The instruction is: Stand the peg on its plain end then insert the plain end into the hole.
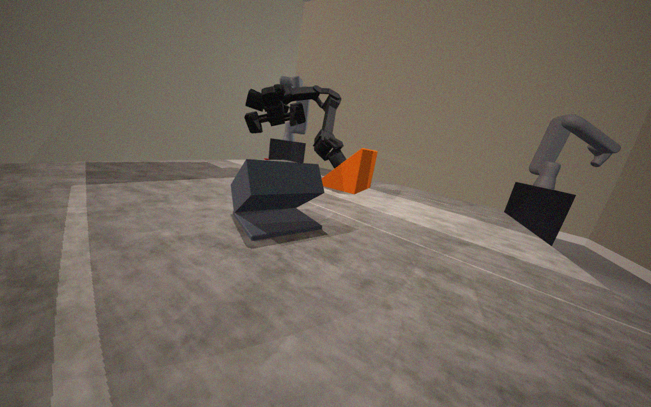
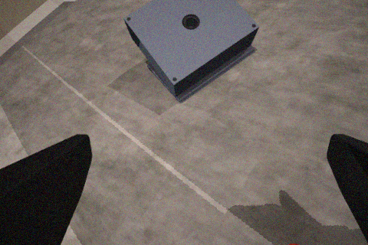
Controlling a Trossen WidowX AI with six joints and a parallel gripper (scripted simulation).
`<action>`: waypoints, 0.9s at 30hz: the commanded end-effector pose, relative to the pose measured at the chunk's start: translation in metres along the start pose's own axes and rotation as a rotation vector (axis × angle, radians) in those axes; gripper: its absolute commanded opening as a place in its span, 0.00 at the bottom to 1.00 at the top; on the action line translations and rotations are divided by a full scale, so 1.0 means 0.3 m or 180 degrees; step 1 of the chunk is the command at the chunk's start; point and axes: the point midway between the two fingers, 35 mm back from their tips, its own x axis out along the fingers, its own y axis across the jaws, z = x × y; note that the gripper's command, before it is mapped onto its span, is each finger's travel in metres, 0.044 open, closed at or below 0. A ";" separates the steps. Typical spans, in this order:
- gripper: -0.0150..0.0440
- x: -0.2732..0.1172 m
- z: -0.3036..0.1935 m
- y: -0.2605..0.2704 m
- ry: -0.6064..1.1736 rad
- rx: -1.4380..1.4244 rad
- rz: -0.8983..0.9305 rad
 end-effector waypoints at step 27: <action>1.00 0.072 -0.131 -0.038 0.2897 0.0177 -0.0413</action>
